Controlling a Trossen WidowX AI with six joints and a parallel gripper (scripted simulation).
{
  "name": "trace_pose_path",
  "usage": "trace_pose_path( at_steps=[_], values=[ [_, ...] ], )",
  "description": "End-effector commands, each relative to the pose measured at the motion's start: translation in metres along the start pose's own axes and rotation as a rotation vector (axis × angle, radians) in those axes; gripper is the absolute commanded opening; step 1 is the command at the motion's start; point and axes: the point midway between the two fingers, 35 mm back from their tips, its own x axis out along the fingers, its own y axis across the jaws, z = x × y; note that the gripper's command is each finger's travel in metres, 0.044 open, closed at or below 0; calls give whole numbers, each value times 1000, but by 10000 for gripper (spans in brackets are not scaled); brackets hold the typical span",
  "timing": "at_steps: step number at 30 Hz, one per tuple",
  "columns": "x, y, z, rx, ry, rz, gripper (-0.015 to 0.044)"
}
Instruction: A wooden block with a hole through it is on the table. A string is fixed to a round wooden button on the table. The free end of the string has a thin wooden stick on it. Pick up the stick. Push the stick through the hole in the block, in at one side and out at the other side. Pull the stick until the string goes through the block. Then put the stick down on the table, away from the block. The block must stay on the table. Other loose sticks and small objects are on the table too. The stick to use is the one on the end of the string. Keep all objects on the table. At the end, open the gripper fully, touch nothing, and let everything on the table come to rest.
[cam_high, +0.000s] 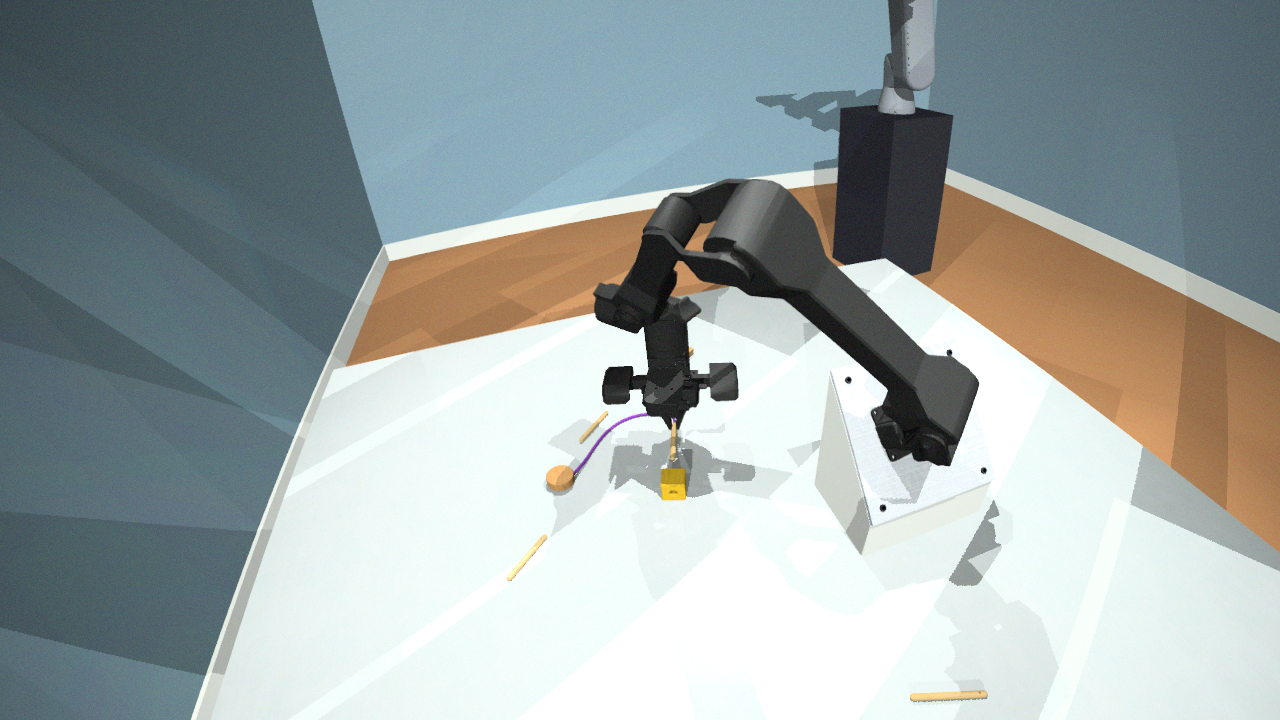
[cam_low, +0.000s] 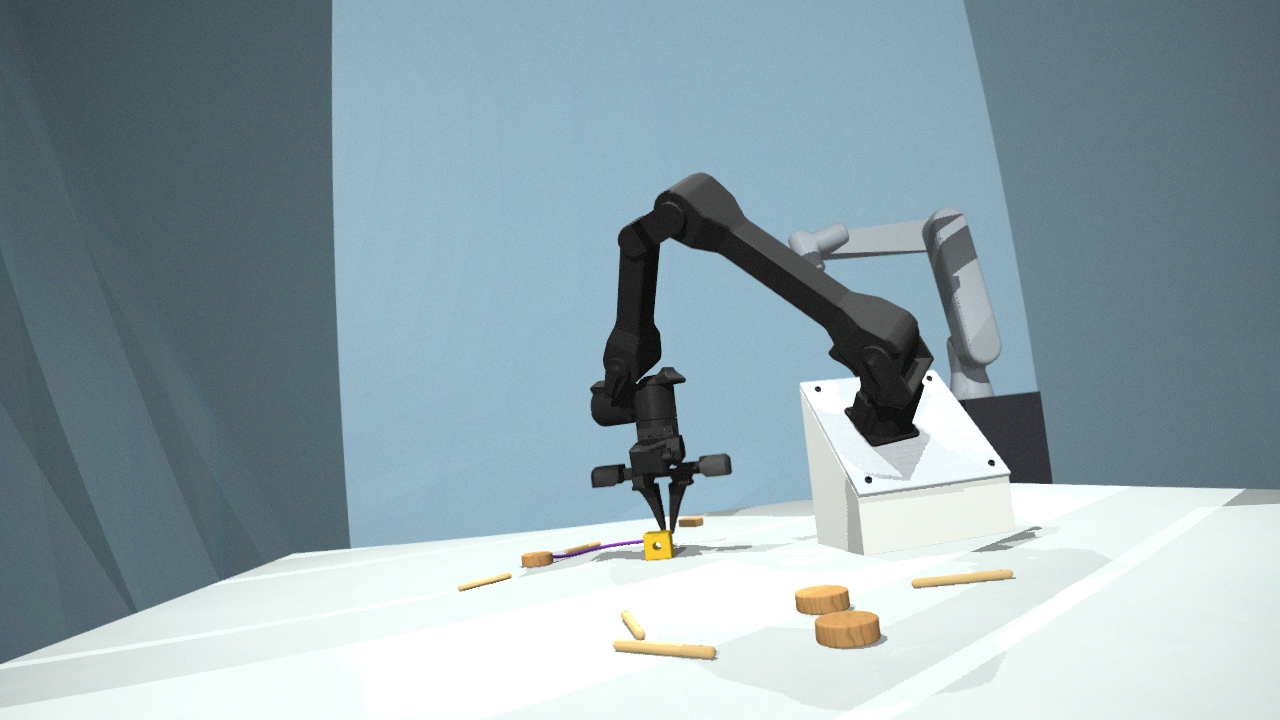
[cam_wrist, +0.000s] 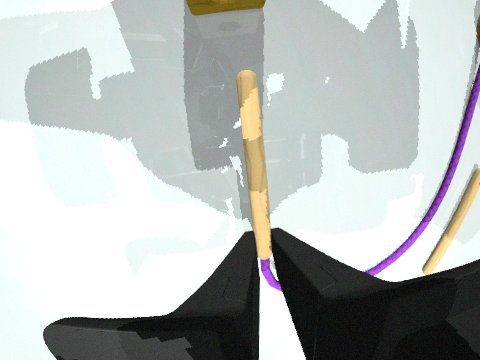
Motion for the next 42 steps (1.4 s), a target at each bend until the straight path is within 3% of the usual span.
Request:
trace_pose_path(
  at_steps=[1,42],
  values=[
    [-1,0,6,2,-3,-3,0],
    [0,3,51,1,-8,-1,0]
  ],
)
